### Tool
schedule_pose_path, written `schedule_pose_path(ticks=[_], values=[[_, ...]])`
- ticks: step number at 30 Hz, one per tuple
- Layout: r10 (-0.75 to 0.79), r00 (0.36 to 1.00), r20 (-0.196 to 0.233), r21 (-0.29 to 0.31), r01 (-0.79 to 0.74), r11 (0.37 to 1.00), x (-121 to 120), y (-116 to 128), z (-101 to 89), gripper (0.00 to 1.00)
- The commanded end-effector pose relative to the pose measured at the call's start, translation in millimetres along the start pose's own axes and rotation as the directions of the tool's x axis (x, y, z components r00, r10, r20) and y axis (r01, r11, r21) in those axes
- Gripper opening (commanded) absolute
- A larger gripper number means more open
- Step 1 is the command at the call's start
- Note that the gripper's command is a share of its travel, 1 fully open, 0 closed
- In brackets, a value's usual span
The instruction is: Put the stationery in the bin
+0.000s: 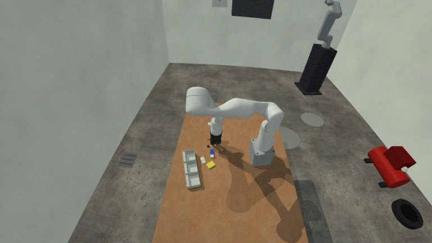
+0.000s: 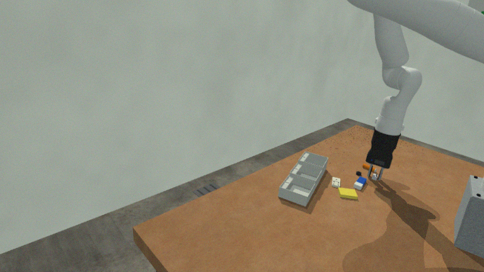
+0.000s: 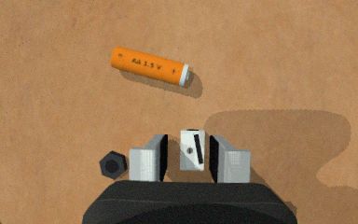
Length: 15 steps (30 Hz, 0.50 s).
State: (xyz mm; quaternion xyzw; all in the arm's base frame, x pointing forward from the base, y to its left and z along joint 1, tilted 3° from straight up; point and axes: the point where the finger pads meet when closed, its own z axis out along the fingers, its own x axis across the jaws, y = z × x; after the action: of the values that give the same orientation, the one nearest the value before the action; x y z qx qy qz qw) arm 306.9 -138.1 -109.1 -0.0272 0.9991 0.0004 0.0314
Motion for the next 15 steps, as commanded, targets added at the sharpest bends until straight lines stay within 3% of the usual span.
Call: schedule_pose_path(ticks=[1, 12, 13, 15], values=[[-0.004, 1.000, 0.002, -0.003, 0.004, 1.000, -0.7, -0.1, 3.8, 0.62], [0.000, 1.000, -0.005, 0.002, 0.000, 1.000, 2.7, -2.4, 2.2, 0.62], [0.000, 1.000, -0.005, 0.002, 0.000, 1.000, 2.7, -2.4, 2.2, 0.32], [0.000, 1.000, -0.005, 0.002, 0.000, 1.000, 2.7, -2.4, 2.2, 0.32]])
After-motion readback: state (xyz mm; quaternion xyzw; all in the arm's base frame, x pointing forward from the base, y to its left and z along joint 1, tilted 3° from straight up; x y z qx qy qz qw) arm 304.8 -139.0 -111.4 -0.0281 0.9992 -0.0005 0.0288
